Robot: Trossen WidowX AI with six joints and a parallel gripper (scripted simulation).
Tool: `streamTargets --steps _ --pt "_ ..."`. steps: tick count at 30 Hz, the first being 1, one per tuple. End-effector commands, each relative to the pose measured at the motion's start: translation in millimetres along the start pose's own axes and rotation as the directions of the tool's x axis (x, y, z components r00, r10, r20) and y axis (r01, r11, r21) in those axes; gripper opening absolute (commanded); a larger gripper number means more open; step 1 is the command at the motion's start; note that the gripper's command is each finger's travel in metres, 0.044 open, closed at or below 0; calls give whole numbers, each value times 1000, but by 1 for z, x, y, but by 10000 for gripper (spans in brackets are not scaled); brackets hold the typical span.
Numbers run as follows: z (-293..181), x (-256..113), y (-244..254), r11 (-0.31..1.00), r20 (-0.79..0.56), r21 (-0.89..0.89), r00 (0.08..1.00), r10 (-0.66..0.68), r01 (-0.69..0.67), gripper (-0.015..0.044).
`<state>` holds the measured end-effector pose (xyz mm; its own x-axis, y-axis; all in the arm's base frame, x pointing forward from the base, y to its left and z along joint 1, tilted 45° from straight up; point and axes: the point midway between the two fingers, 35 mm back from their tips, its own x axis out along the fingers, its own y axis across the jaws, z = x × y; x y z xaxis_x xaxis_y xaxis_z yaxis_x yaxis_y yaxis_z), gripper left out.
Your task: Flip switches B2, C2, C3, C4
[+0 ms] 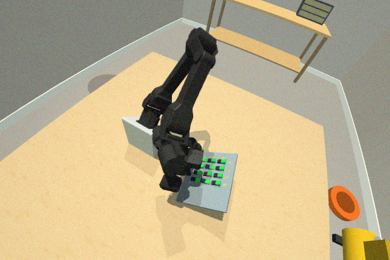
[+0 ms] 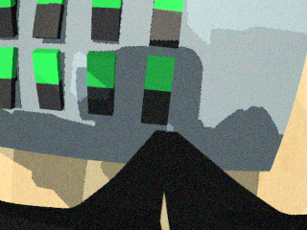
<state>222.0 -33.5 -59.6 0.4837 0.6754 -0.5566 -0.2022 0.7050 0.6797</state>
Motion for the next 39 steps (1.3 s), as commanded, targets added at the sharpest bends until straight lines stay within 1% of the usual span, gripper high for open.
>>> streamTargets --steps 1,19,39 --pt "-2 6 3 1000 9 8 1000 8 -9 0" --pt "-2 30 3 1000 10 8 1000 10 -10 0" --pt "-2 31 3 1000 10 8 1000 10 -10 0"
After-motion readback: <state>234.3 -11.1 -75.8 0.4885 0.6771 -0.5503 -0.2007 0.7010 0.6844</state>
